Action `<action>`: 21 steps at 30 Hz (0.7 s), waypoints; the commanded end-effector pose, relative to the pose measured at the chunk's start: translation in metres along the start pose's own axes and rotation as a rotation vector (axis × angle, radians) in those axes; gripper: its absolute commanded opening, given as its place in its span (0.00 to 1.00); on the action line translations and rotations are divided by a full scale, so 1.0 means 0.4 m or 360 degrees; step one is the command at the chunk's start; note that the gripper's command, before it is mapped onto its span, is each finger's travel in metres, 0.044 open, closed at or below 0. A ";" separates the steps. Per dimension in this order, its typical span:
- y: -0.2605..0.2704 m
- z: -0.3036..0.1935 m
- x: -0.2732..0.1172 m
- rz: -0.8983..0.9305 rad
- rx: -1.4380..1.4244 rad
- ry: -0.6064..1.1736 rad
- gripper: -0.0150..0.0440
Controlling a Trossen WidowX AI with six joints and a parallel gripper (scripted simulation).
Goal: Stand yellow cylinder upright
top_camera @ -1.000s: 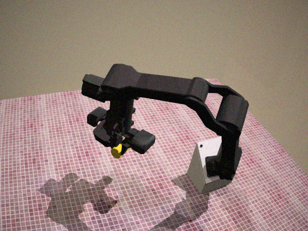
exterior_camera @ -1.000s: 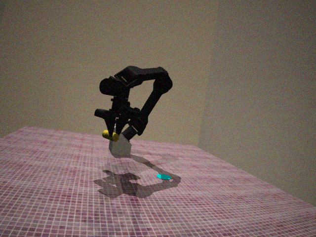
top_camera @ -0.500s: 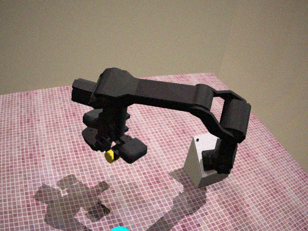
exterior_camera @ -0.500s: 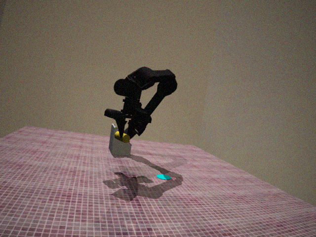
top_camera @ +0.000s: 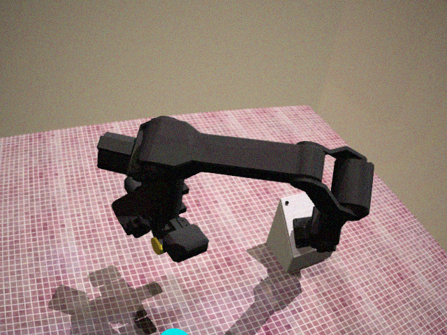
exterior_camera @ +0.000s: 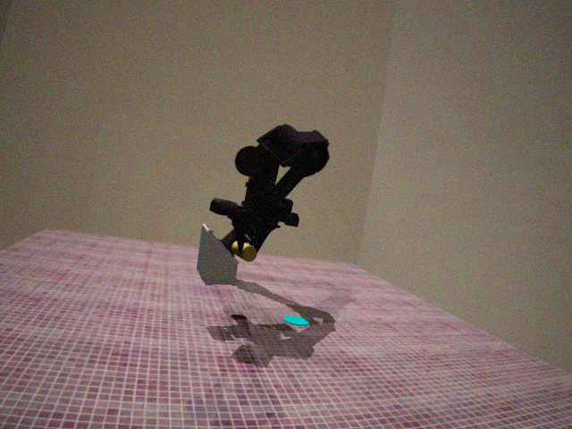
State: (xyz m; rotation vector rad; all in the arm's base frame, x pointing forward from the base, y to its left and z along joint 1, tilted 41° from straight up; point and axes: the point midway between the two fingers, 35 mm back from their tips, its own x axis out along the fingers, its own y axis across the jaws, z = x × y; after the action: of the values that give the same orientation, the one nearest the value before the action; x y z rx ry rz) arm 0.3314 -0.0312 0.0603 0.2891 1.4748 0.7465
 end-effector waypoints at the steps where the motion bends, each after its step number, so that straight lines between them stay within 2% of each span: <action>1: 0.027 0.017 -0.008 -0.0001 0.0075 -0.0015 0.43; 21: 0.177 0.071 -0.017 0.0030 0.0535 -0.0017 0.43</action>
State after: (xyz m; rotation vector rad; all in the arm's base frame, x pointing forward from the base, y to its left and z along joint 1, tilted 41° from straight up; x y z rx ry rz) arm 0.3381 0.0196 0.1038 0.5292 1.5848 0.5326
